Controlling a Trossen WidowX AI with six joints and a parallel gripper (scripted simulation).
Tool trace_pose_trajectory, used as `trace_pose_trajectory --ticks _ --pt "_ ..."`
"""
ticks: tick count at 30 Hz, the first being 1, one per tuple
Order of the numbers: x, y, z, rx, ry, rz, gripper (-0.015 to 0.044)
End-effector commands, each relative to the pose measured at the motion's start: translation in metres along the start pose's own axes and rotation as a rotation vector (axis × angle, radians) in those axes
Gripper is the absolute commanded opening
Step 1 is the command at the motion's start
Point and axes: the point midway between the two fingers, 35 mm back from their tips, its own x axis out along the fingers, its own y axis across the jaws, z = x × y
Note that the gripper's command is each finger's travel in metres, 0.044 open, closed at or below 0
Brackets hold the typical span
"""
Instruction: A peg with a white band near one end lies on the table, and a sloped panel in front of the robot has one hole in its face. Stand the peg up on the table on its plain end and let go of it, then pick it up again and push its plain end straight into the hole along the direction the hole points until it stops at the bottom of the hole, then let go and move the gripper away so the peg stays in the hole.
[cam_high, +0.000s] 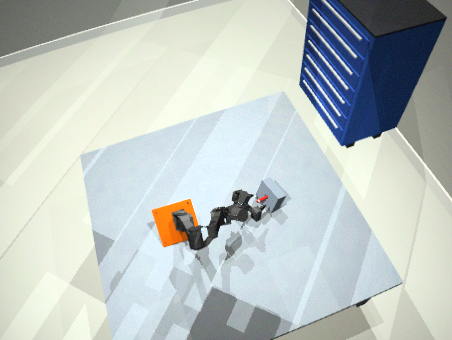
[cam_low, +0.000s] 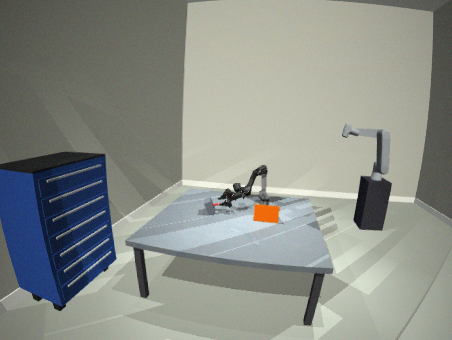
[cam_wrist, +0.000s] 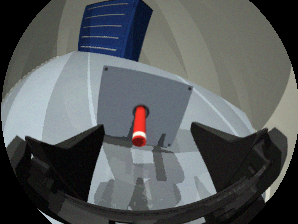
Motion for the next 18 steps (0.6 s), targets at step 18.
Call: trace_pose_trajectory --ticks 18 --pt "-0.017 -0.002 0.002 -0.001 -0.004 0.0 0.044"
